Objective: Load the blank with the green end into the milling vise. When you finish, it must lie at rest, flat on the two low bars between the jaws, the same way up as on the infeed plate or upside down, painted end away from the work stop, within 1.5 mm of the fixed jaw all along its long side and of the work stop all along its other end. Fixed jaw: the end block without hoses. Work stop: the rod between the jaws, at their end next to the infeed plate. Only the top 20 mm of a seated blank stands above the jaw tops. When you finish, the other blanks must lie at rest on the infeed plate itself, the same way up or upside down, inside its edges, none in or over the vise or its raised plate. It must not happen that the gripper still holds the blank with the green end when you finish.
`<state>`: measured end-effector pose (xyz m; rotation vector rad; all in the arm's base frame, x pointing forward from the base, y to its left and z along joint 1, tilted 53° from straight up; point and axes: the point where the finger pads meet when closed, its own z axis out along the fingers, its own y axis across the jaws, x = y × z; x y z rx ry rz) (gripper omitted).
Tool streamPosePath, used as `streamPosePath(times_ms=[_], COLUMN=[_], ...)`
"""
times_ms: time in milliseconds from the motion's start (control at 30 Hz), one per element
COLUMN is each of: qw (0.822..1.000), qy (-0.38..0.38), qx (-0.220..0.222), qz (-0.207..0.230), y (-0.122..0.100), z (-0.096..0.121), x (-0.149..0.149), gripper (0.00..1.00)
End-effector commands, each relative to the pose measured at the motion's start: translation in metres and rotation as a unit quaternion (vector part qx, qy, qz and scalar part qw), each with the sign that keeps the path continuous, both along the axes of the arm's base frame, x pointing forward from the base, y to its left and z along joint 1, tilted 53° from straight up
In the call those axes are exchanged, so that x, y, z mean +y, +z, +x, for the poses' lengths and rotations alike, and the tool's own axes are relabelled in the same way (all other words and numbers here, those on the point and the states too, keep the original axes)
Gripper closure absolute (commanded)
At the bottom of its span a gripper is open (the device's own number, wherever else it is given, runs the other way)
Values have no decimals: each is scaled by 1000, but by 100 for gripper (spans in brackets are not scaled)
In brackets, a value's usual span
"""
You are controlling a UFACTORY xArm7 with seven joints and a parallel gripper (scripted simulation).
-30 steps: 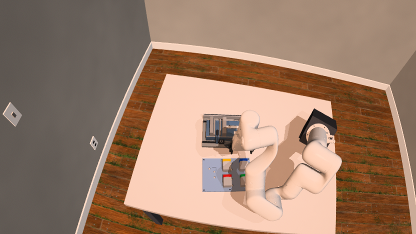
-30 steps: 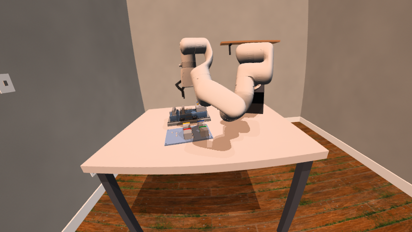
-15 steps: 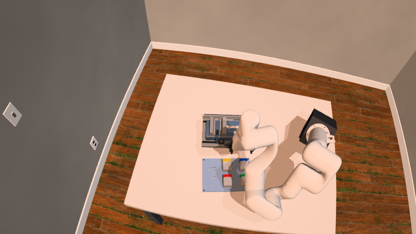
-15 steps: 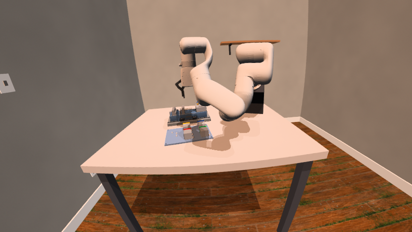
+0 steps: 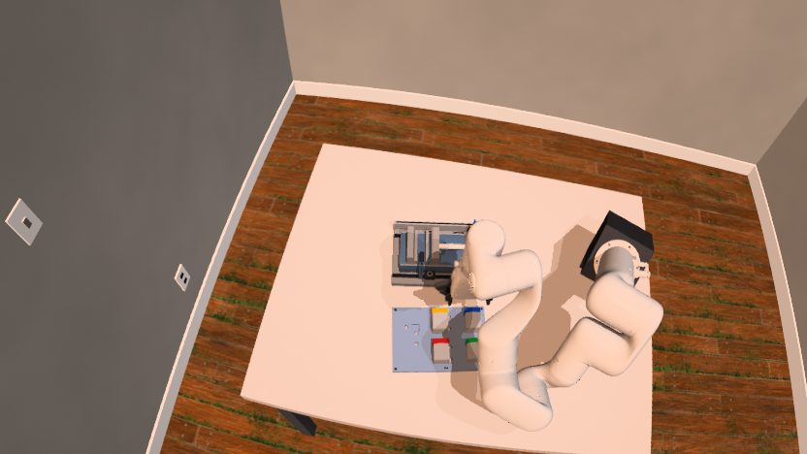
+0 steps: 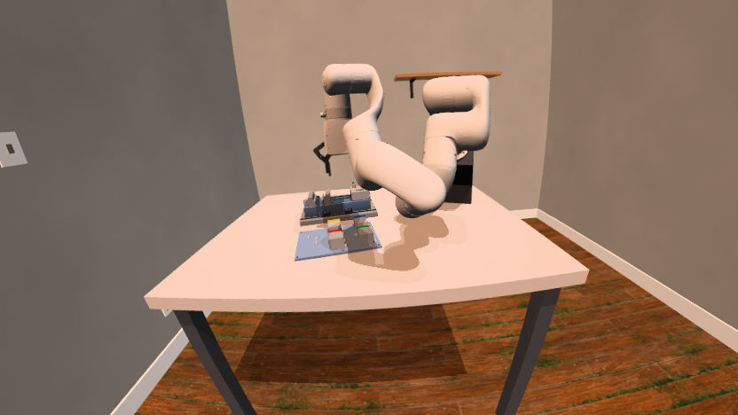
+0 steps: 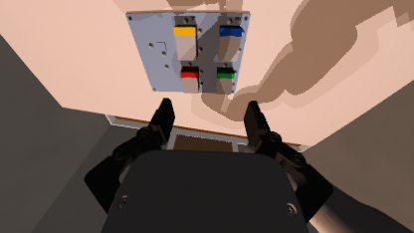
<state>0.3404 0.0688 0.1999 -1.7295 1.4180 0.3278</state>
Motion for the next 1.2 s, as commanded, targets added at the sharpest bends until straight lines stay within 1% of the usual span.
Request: streamPosePath(times_ms=[0, 33, 267, 1167], qw=[1000, 1000, 1000, 1000], qy=[-2, -2, -2, -1], qx=[-1, -1, -1, -1], qz=[-1, -1, -1, 0], y=[14, 17, 17, 10], z=[-7, -8, -8, -5], x=[11, 13, 13, 7], gripper=[0, 0, 0, 0])
